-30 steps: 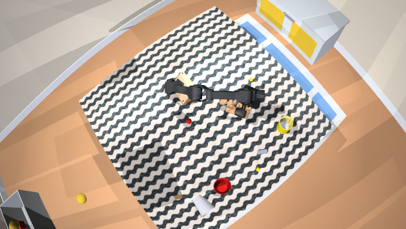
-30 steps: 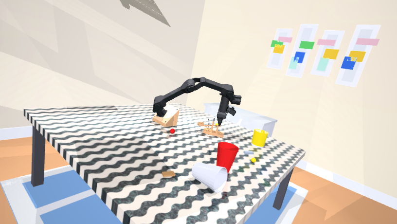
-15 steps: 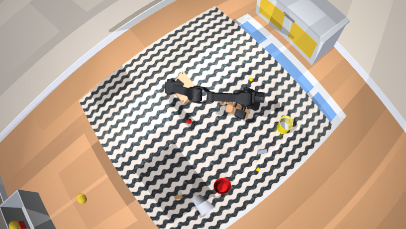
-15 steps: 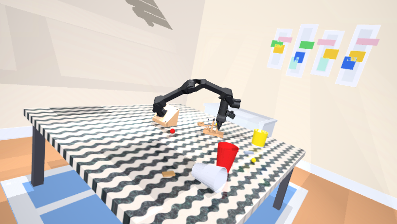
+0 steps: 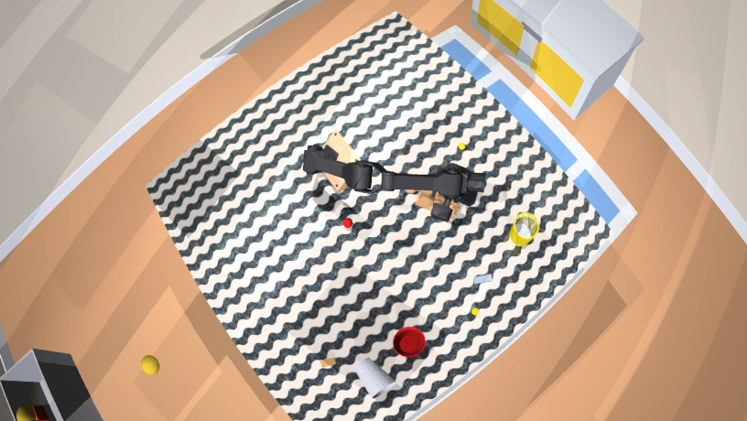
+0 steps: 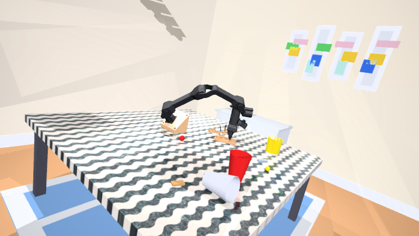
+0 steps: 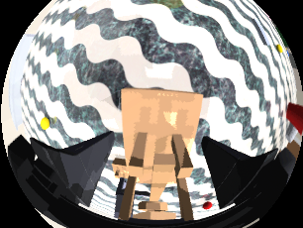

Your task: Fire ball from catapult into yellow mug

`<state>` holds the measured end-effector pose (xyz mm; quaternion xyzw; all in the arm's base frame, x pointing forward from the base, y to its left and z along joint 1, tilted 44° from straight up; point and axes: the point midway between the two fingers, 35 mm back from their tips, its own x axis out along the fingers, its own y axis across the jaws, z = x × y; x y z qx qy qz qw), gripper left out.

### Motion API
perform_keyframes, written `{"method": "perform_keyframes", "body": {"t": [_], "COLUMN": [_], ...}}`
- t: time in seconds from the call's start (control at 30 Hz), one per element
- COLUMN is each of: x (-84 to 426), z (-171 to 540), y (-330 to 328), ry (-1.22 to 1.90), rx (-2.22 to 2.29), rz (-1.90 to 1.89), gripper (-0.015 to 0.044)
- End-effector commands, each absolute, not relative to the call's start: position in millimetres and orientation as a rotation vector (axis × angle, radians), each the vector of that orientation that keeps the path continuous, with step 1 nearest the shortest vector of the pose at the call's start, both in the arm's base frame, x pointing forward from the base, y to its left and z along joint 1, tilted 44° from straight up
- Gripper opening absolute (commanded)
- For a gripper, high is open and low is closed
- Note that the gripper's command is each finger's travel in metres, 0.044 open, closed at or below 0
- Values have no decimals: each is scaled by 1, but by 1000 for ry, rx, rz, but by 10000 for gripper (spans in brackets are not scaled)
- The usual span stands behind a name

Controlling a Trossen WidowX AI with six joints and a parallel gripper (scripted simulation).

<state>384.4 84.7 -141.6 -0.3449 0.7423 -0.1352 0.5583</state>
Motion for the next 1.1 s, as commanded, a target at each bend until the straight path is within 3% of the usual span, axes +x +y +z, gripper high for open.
{"method": "perform_keyframes", "body": {"t": [0.0, 0.3, 0.47, 0.6, 1.07], "x": [385, 385, 385, 390, 392], "z": [-141, -141, -141, -118, -112], "y": [86, 86, 86, 107, 112], "ry": [1750, 1750, 1750, 1749, 1748], "rx": [-814, -814, -814, -814, -816], "rz": [-318, -318, -318, -318, -319], "gripper": [361, 125, 92, 0, 0]}}
